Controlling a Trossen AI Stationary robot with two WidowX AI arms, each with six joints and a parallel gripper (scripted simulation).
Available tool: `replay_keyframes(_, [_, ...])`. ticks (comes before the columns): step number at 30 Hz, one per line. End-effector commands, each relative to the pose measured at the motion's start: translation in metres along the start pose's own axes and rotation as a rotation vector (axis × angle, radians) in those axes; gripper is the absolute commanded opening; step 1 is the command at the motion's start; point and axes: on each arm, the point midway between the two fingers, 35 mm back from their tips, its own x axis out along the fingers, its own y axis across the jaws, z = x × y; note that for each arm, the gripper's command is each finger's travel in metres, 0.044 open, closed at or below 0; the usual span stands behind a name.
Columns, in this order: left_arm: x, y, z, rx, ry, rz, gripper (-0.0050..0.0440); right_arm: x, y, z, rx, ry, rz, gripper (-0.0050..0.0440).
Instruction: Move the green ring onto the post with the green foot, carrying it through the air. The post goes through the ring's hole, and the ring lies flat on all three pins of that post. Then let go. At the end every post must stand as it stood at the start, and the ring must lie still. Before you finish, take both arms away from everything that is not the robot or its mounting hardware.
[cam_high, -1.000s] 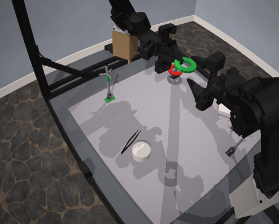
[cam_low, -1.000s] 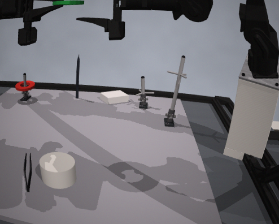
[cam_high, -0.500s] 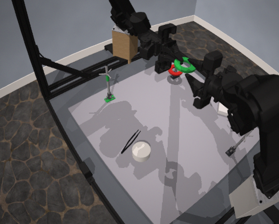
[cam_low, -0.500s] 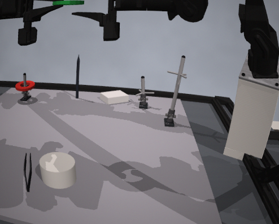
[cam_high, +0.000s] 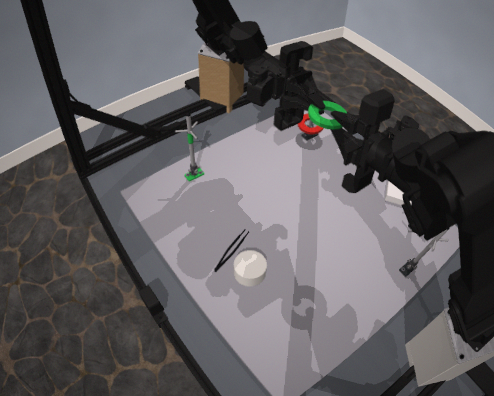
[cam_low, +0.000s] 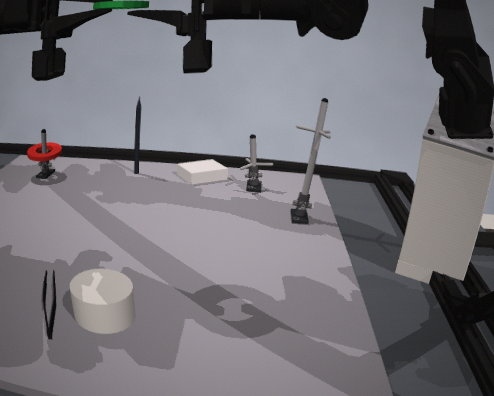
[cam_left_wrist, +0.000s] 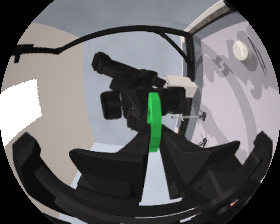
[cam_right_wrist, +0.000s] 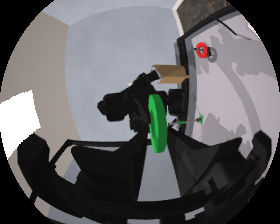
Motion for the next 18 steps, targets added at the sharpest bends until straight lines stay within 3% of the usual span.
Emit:
replay_keyframes(1, [-0.0002,0.0009,0.0008,0.002,-0.004,0.003,0.0000,0.0003,0.0001,0.0007,0.004,-0.004,0.003,0.0076])
replay_keyframes(9, [-0.0002,0.0009,0.0008,0.002,-0.004,0.003,0.0000,0.0003,0.0001,0.0007,0.004,-0.004,0.003,0.0023])
replay_keyframes(18, [-0.0002,0.0009,0.0008,0.002,-0.004,0.003,0.0000,0.0003,0.0001,0.0007,0.004,-0.004,0.003,0.0000])
